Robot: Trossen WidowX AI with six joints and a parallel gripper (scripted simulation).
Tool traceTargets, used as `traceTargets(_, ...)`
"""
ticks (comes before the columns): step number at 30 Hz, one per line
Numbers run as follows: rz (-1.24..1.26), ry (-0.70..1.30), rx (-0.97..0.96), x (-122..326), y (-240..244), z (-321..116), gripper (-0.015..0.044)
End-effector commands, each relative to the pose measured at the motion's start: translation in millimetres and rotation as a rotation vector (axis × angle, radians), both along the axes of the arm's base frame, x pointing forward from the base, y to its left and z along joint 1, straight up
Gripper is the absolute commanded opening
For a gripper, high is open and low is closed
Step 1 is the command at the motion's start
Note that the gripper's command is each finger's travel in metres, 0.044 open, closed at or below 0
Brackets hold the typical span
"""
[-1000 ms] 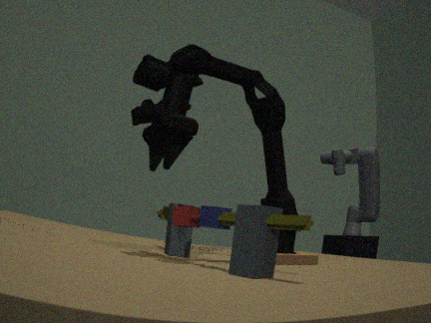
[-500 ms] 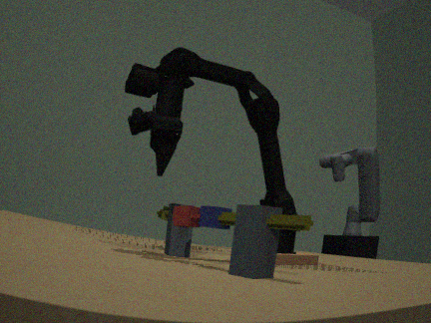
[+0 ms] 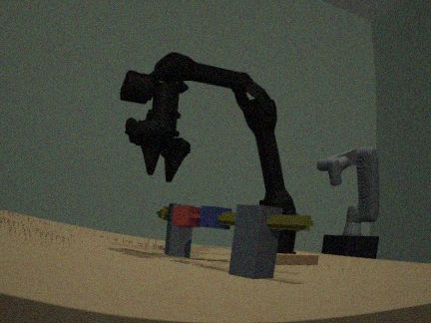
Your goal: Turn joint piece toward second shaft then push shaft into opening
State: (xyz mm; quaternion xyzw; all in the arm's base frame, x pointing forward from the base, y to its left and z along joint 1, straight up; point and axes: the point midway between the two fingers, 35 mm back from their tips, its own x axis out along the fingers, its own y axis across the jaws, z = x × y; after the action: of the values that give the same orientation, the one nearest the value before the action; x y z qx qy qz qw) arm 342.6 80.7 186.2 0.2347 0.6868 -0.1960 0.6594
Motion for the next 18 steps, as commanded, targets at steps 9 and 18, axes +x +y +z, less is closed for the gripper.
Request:
traceTargets(9,-0.218,0.034,0.018,1,-1,-6,0.0440)
traceTargets(18,-0.218,0.034,0.018,6,0,-37,0.0440)
